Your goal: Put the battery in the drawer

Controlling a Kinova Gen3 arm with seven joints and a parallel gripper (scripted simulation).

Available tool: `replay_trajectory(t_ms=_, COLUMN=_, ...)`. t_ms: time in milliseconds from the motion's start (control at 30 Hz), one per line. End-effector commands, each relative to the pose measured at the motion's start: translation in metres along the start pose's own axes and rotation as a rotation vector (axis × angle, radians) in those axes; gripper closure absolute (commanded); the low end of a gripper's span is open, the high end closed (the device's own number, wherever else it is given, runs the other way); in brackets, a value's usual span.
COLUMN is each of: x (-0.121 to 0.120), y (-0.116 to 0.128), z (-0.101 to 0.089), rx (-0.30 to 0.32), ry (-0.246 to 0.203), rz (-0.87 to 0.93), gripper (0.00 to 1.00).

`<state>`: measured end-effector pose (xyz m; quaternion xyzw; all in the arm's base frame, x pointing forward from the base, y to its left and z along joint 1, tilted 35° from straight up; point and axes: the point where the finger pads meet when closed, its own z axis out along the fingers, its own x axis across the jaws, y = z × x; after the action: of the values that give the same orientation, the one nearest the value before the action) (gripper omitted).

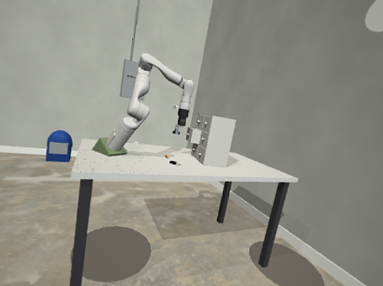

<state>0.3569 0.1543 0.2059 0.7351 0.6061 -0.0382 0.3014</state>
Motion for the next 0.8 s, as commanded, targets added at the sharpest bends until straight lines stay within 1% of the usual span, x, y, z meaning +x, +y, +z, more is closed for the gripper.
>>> replay_trajectory(t_ms=0, x=0.004, y=0.002, z=-0.017, rx=-0.010, ry=0.012, rz=-0.009, gripper=0.49)
replay_trajectory(t_ms=200, x=0.004, y=0.002, z=-0.046, rx=-0.010, ry=0.012, rz=-0.009, gripper=0.49)
replay_trajectory(t_ms=333, x=0.003, y=0.001, z=-0.061, rx=-0.010, ry=0.012, rz=-0.009, gripper=0.49)
replay_trajectory(t_ms=400, x=0.003, y=0.001, z=-0.061, rx=-0.010, ry=0.012, rz=-0.009, gripper=0.49)
replay_trajectory(t_ms=567, x=0.003, y=0.001, z=-0.075, rx=-0.010, ry=0.012, rz=-0.009, gripper=0.49)
replay_trajectory(t_ms=767, x=0.003, y=0.001, z=-0.082, rx=-0.010, ry=0.012, rz=-0.009, gripper=0.49)
